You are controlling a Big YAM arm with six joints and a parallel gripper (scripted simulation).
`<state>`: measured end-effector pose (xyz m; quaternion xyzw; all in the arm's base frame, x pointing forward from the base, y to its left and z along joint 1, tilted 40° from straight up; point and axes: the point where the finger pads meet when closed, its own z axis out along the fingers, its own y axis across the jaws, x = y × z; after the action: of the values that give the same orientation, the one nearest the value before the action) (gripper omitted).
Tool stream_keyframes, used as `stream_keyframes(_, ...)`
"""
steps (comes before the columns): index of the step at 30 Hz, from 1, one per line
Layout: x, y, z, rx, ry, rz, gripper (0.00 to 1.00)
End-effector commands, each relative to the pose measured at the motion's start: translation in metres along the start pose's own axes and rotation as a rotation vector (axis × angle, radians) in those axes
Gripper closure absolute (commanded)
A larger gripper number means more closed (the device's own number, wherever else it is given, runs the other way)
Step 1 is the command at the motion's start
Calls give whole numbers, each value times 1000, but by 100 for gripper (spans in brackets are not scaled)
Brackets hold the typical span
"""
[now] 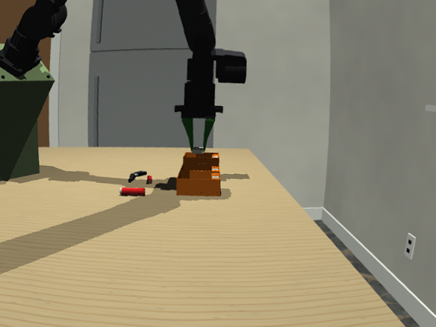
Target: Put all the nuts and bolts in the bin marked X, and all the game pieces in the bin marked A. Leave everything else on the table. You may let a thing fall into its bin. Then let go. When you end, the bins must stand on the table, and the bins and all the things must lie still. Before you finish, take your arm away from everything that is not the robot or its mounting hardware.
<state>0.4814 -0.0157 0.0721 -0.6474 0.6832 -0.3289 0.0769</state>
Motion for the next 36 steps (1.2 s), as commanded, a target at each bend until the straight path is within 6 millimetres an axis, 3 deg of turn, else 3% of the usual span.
stream_keyframes(1, -8, -19, -13, 44, -14, 6, 80)
stream_keyframes(4, -8, -16, -13, 44, -14, 6, 80)
stream_keyframes(5, -12, -11, -2, 28, -14, -7, 80)
stream_keyframes(11, 1, -15, 10, 26, -2, 6, 80)
stream_keyframes(23, 1, -13, 35, 23, -1, 5, 80)
stream_keyframes(25, 1, -13, 35, 23, -1, 5, 80)
stream_keyframes(26, 7, -26, 24, 58, -1, 19, 80)
stream_keyframes(36, 8, -15, 26, 38, -1, 12, 80)
